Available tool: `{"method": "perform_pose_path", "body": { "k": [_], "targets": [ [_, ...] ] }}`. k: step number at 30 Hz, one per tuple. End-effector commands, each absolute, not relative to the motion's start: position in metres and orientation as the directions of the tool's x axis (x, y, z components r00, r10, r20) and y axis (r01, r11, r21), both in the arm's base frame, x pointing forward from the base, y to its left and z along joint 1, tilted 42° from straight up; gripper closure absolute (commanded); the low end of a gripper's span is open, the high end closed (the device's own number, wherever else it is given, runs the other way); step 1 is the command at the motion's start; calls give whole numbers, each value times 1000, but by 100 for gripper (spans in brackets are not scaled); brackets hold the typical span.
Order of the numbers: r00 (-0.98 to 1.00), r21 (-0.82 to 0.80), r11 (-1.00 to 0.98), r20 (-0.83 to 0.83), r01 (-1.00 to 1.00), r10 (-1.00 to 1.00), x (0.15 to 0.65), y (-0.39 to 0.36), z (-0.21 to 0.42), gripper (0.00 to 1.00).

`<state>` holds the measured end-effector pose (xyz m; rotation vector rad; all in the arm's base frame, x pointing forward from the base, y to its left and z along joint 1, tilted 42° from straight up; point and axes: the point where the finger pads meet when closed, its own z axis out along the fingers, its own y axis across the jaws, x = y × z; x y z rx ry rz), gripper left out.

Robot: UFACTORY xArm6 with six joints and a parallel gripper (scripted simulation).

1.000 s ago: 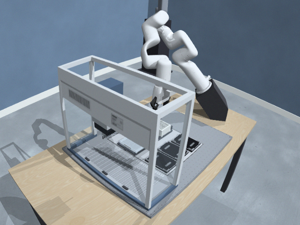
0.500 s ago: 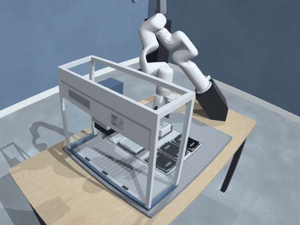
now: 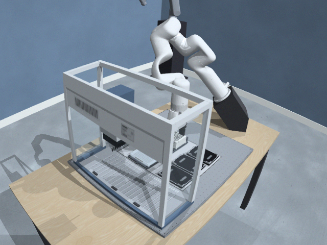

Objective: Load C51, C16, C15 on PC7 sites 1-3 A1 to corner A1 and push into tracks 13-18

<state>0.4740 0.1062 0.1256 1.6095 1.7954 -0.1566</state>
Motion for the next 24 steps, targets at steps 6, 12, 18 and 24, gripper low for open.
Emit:
{"method": "perform_pose_path", "body": {
  "k": [6,12,18,24],
  "targets": [
    [28,360,218,-567,907,823,475,107,126,0],
    [28,360,218,-567,907,823,477,105,123,0],
    [28,360,218,-567,907,823,481,100,115,0],
    [28,360,218,-567,907,823,484,96,110,0]
  ]
}}
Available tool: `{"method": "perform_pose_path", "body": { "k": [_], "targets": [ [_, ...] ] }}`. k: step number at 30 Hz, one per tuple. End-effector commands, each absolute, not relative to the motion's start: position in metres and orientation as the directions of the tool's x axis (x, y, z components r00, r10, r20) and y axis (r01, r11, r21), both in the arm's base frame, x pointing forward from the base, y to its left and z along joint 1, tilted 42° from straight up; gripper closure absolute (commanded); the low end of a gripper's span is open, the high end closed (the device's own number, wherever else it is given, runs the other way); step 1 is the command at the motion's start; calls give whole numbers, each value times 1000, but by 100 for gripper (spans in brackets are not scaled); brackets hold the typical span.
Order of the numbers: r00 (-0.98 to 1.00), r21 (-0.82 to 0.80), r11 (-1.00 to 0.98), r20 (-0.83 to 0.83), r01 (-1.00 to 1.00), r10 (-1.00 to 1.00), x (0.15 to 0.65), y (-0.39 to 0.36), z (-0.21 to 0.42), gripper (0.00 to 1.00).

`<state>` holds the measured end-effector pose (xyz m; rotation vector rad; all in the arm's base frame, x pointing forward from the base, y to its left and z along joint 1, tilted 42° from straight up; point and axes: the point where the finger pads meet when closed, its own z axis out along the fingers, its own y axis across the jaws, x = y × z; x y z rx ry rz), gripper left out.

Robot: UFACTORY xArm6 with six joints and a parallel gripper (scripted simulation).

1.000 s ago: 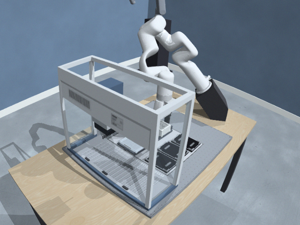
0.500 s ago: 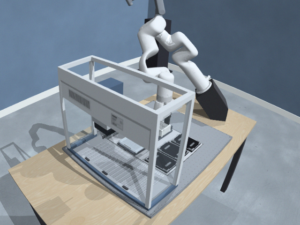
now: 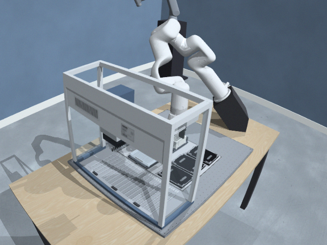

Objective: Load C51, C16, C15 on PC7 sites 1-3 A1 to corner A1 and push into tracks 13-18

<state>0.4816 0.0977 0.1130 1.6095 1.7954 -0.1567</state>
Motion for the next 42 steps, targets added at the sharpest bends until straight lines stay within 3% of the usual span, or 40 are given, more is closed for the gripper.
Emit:
{"method": "perform_pose_path", "body": {
  "k": [1,42],
  "targets": [
    [28,360,218,-567,907,823,485,95,109,0],
    [27,360,218,-568,907,823,511,63,63,0]
  ]
}}
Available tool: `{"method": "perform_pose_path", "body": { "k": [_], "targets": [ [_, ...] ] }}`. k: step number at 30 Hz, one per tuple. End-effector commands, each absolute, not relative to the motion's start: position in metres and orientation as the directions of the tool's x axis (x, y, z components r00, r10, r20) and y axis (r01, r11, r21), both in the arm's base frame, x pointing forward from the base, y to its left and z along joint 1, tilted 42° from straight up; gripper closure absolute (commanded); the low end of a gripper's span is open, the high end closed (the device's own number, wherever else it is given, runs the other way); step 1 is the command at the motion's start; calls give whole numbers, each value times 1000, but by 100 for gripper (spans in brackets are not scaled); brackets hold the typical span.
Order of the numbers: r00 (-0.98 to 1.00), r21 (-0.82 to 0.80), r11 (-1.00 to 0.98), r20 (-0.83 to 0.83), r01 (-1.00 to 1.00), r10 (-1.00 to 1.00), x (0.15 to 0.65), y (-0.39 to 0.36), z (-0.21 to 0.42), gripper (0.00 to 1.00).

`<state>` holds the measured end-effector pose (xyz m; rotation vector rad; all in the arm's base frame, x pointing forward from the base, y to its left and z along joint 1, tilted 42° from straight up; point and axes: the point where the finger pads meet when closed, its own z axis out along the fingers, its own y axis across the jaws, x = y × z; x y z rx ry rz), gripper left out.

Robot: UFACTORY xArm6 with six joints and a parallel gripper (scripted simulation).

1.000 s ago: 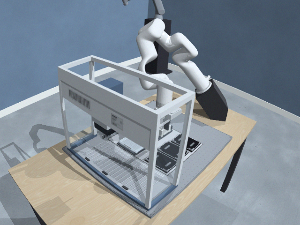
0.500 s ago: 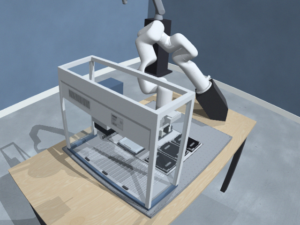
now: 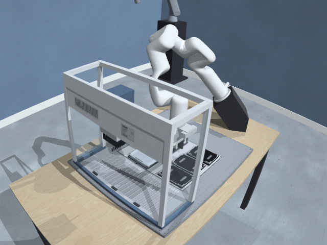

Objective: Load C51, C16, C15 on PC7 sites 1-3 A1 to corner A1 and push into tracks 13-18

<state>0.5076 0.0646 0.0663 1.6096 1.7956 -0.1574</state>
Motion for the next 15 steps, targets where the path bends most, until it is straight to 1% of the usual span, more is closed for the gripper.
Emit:
{"method": "perform_pose_path", "body": {
  "k": [1,15],
  "targets": [
    [27,360,218,-568,907,823,511,62,62,0],
    [27,360,218,-568,907,823,515,58,56,0]
  ]
}}
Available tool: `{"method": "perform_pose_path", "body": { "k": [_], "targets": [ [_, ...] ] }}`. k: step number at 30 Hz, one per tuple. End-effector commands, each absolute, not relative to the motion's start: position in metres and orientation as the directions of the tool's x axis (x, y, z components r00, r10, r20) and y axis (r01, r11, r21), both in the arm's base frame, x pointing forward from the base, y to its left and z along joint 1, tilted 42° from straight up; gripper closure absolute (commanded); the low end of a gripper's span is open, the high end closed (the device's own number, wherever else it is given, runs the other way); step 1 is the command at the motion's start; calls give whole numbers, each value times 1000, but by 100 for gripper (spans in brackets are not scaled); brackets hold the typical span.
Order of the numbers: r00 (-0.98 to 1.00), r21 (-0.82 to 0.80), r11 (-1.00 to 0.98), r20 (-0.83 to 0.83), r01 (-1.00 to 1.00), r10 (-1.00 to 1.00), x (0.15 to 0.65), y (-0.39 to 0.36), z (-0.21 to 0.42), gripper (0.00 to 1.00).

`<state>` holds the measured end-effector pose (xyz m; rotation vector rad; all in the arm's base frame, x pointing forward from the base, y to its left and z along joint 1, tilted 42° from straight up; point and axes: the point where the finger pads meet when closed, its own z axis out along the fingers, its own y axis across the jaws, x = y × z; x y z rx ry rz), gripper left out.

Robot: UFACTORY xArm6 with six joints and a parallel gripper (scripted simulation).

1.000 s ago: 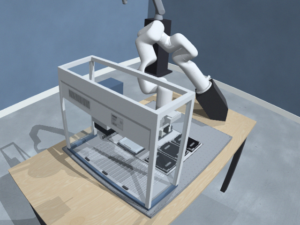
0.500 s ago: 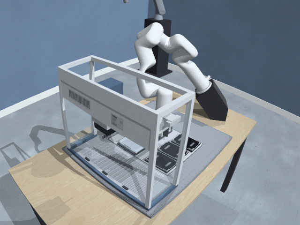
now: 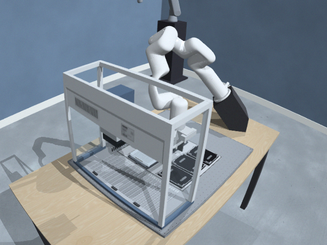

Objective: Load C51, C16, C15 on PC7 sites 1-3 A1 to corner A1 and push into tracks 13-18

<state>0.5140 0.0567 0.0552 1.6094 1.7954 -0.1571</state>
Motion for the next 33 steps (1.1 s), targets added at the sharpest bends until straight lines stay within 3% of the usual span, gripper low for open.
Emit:
{"method": "perform_pose_path", "body": {
  "k": [1,33],
  "targets": [
    [27,360,218,-568,907,823,515,58,56,0],
    [27,360,218,-568,907,823,522,48,43,0]
  ]
}}
